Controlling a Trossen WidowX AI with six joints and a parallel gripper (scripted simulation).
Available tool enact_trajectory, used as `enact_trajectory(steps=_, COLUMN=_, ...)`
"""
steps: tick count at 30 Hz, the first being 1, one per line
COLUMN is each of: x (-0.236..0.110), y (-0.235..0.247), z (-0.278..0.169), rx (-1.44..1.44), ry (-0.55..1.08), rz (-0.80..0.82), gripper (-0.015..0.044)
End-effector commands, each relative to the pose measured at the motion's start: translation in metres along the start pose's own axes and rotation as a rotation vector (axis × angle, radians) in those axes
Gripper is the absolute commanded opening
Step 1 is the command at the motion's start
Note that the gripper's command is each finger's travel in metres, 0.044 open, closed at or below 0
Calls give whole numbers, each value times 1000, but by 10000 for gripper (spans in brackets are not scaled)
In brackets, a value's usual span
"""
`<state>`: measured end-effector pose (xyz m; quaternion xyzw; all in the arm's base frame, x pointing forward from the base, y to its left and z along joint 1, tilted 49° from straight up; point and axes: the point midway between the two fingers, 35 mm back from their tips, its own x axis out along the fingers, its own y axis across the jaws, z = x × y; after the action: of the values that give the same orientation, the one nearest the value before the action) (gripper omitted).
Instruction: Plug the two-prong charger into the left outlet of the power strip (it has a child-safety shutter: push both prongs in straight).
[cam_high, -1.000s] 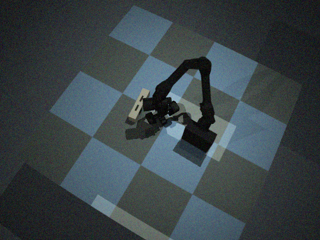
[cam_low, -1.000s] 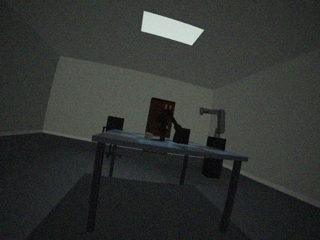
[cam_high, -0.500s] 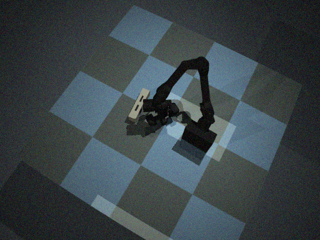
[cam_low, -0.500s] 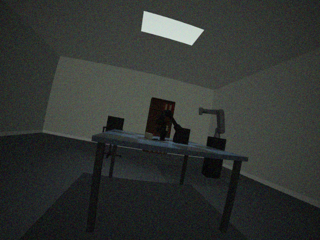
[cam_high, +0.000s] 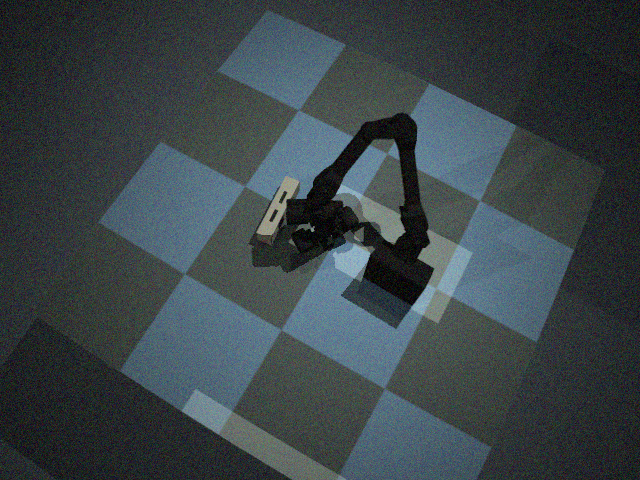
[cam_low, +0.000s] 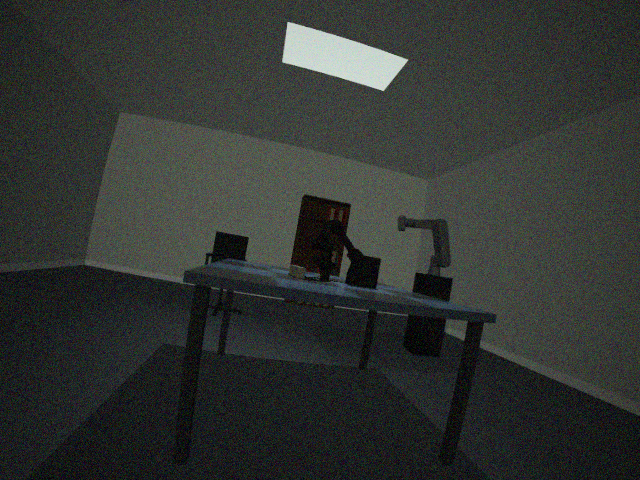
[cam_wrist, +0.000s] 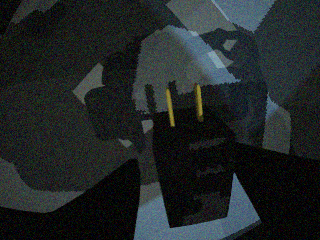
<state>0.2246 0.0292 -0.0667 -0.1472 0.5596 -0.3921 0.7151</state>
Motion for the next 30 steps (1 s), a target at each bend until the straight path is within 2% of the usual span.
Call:
enact_trajectory(steps=1, x=0, y=0, z=0, rx=1, ry=0, rz=1, gripper=151)
enact_trajectory(steps=2, x=0, y=0, z=0, rx=1, ry=0, rz=1, gripper=125)
enact_trajectory(steps=9, x=0, y=0, z=0, rx=1, ry=0, rz=1, gripper=78)
enact_trajectory(steps=12, x=-4, y=1, z=0, rx=0, ry=0, rz=1, gripper=0)
enact_trajectory(steps=24, x=-53, y=0, z=-5, rx=-5, ry=-1, rz=-3, gripper=0)
enact_trajectory(steps=30, x=-55, y=1, z=-5, rx=-18, ry=-2, rz=-4, gripper=0)
